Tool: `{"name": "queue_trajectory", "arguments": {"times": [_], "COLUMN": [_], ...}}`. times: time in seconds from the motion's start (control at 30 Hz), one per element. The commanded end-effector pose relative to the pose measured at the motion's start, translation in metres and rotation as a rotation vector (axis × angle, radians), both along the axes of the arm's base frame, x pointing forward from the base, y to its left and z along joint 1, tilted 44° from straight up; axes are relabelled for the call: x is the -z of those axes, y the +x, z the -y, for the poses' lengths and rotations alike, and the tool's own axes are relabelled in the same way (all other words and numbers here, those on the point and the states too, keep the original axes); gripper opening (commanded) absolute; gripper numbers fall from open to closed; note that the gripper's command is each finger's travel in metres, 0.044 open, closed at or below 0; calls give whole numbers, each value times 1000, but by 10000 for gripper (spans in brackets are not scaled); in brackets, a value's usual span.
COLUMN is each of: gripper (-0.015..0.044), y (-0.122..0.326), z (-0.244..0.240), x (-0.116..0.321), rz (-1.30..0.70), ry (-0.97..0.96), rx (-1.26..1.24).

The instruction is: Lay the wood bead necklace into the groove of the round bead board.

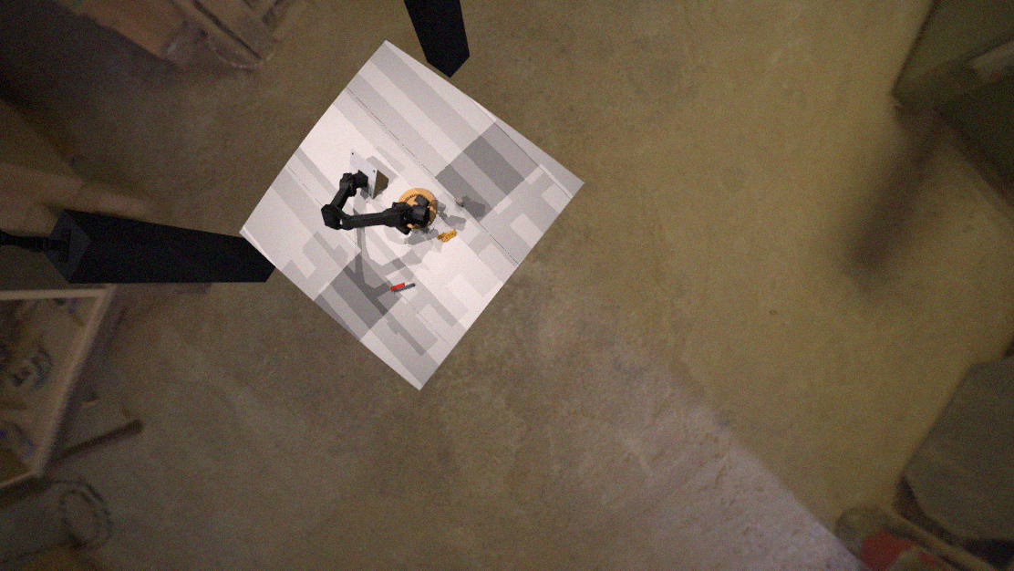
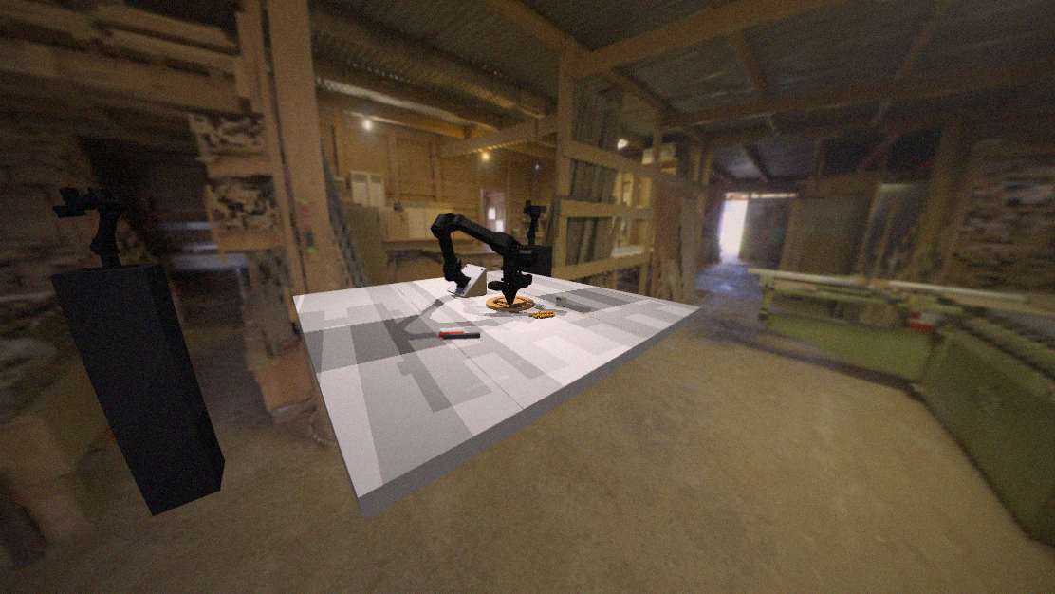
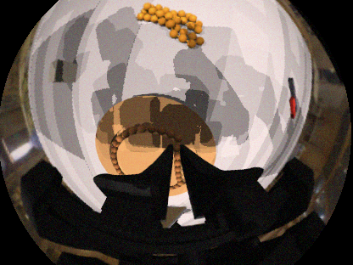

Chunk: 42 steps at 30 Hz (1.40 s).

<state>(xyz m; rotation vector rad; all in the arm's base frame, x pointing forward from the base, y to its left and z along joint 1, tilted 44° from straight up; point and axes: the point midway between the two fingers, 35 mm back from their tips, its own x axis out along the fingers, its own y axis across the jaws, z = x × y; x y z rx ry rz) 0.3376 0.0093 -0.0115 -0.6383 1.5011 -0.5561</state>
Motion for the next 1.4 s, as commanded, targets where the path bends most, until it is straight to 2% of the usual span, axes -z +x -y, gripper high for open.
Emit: {"name": "queue_trajectory", "arguments": {"times": [0.0,0.93,1.37], "gripper": [0,0,341], "y": [0,4,5], "z": [0,10,6], "x": [0,-7,-9], "rz": [0,-1,2], "ry": [0,-7,-1], "rx": [0,-2,-1]}}
